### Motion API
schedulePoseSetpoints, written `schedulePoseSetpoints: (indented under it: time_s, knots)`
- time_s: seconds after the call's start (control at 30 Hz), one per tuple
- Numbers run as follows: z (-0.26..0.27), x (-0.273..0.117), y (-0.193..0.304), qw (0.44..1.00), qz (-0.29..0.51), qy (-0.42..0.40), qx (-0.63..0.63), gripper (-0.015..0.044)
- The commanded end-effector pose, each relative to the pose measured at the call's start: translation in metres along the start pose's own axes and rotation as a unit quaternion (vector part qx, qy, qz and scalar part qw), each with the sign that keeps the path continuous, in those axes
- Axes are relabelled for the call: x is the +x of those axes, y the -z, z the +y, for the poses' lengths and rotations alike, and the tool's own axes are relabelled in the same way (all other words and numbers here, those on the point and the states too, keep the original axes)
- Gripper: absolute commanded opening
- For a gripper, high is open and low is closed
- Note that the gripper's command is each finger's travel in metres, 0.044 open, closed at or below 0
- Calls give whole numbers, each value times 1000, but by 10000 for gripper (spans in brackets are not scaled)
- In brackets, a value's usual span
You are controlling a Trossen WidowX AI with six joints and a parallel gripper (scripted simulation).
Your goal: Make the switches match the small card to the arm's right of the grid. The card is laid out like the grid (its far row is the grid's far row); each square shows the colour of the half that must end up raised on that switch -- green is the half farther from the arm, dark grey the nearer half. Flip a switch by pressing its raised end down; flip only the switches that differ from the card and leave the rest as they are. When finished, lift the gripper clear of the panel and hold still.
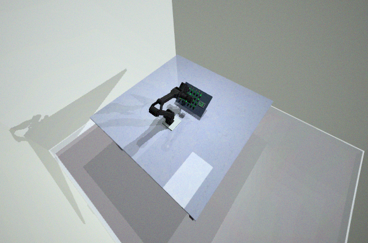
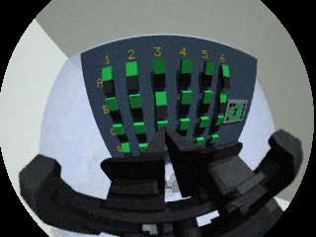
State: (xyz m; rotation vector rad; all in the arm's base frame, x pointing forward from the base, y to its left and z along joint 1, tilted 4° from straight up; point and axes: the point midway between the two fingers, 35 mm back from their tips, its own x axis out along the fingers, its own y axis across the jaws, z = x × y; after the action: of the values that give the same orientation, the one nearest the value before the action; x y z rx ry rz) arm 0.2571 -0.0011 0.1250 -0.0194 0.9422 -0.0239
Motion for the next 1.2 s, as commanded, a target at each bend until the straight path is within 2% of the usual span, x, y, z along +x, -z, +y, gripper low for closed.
schedulePoseSetpoints:
  time_s: [0.0, 1.17]
  knots:
    - [0, 8, 3, 1000, 5, 1, 1, 0]
    - [0, 12, 2, 1000, 5, 1, 1, 0]
